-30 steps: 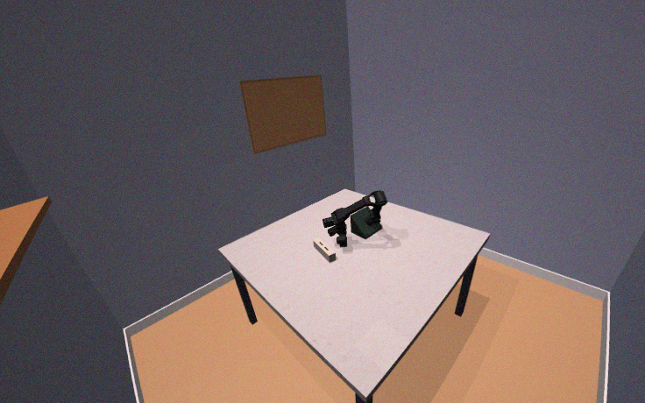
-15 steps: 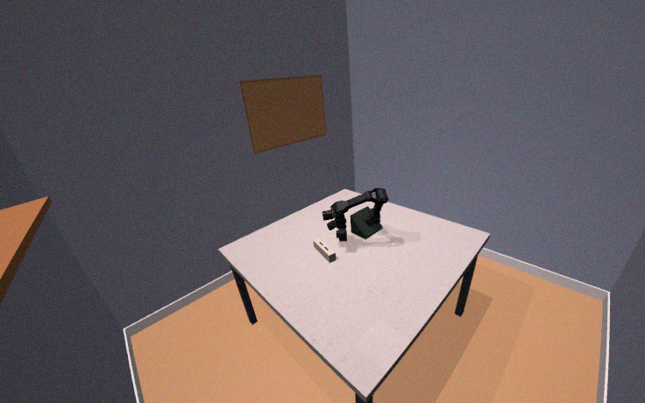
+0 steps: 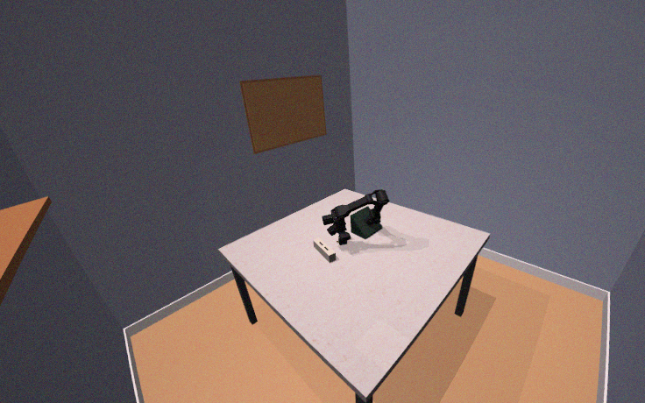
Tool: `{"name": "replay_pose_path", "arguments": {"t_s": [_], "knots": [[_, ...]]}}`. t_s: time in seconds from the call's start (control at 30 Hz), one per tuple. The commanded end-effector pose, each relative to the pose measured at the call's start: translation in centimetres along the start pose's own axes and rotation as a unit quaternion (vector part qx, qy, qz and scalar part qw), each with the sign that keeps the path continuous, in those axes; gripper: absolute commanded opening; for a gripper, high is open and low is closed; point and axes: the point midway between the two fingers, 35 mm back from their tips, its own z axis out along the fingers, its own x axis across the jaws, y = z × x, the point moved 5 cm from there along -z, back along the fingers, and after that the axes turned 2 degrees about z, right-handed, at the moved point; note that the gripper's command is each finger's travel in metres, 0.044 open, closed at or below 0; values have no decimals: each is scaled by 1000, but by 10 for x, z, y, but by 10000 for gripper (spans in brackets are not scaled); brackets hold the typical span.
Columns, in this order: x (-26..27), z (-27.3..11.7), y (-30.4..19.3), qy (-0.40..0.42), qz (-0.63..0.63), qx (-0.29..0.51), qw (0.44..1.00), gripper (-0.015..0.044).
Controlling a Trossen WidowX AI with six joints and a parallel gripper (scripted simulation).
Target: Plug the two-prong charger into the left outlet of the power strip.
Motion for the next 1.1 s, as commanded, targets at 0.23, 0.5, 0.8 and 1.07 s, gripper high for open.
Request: {"name": "replay_pose_path", "arguments": {"t_s": [0.23, 0.5, 0.8, 1.07], "knots": [[12, 19, 2, -5, -122, 1, 993, 0], [15, 19, 9, -5, -126, 1, 992, 0], [19, 19, 18, -5, -131, 1, 991, 0], [23, 19, 26, -6, -136, 1, 991, 0]]}}
